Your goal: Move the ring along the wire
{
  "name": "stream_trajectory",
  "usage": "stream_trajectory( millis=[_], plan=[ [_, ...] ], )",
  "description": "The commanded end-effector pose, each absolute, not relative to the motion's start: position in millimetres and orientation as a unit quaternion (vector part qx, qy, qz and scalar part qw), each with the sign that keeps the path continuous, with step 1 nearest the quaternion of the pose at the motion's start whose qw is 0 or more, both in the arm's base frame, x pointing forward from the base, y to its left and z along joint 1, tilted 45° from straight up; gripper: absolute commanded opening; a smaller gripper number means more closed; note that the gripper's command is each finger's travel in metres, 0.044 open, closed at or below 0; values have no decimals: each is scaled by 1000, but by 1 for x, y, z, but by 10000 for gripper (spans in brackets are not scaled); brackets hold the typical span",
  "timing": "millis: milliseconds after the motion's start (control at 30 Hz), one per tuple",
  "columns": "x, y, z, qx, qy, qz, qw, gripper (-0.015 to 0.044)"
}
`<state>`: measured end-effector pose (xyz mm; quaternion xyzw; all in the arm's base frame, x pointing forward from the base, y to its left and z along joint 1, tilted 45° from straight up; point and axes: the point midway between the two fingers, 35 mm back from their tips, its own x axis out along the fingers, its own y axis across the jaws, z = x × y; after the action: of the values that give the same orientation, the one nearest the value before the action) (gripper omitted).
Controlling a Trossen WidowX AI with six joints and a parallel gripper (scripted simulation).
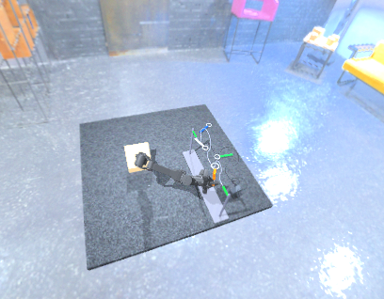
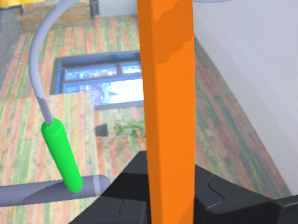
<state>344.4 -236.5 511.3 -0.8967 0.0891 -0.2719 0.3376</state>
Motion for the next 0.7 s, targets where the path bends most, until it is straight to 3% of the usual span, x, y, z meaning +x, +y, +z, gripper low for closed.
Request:
stream_trajectory(
  millis=[0, 667],
  plan=[
    [344, -245, 501, -882, 99, -271, 373, -150],
    [340, -277, 437, -765, 152, -264, 567, -150]
  ],
)
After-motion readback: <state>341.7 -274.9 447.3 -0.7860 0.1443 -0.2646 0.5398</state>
